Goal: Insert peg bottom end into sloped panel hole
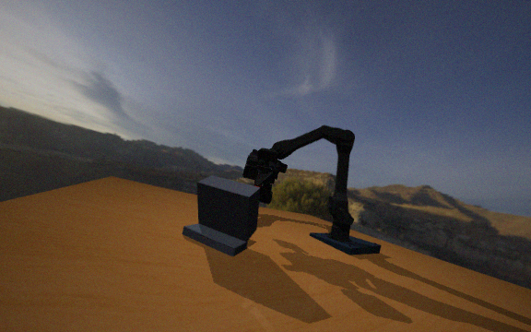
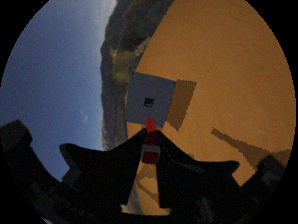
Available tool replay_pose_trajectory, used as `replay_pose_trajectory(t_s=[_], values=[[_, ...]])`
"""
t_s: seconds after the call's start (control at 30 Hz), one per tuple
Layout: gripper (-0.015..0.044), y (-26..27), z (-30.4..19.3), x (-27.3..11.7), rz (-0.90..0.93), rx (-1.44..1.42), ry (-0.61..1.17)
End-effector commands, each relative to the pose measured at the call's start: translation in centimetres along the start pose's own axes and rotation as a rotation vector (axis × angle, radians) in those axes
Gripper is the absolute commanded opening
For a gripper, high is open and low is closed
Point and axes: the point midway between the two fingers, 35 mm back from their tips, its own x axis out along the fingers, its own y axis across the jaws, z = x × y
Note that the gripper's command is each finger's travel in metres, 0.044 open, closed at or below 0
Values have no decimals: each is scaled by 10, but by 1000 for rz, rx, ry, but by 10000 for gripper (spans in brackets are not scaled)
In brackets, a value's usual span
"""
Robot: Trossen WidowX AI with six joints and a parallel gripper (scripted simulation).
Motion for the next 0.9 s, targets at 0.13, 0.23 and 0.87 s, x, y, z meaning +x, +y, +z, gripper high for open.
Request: replay_pose_trajectory(t_s=[0.13, 0.23, 0.87], values=[[0, -3, 0, -2, 22, 23, -16], [0, -4, 1, 0, 23, 24, -20], [0, -4, 7, 16, 41, 35, -43]])
